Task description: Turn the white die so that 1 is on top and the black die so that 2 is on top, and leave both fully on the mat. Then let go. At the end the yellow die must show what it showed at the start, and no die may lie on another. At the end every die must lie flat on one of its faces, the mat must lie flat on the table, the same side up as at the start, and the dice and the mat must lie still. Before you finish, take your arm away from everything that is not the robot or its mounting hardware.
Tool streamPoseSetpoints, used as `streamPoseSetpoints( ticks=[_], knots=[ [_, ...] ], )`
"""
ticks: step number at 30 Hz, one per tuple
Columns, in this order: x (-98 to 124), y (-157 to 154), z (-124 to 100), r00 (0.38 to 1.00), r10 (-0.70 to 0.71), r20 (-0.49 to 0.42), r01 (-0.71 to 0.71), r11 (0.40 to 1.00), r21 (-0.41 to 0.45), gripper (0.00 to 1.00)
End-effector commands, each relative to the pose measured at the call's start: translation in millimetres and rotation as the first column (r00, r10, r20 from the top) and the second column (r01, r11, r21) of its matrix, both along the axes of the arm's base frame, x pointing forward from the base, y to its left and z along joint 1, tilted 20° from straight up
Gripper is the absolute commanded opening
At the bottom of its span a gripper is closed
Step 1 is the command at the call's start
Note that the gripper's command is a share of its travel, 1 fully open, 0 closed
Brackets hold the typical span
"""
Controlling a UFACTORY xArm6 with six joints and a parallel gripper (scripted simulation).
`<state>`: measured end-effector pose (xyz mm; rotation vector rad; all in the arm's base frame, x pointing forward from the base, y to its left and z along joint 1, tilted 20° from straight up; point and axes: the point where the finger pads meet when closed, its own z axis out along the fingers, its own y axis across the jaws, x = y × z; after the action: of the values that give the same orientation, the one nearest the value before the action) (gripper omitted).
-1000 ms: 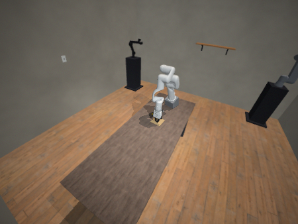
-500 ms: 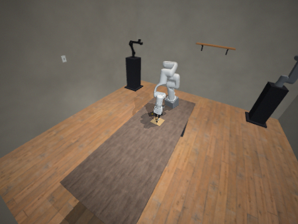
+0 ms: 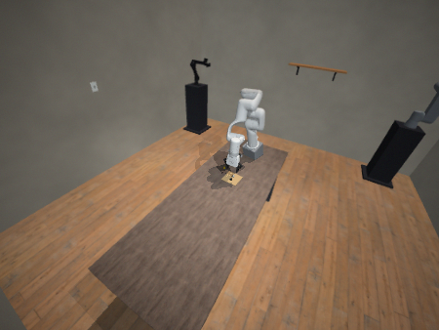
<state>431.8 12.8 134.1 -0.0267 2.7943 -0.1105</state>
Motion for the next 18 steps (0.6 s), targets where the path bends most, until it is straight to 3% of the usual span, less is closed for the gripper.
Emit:
streamPoseSetpoints(
  ticks=[1, 18],
  knots=[
    [1.0, 0.2, 1.6, 1.0, 0.0, 0.004, 0.0, 1.0, 0.0, 1.0],
    [-0.6, 0.5, 6.0, 1.0, 0.0, 0.004, 0.0, 1.0, 0.0, 1.0]
  ],
)
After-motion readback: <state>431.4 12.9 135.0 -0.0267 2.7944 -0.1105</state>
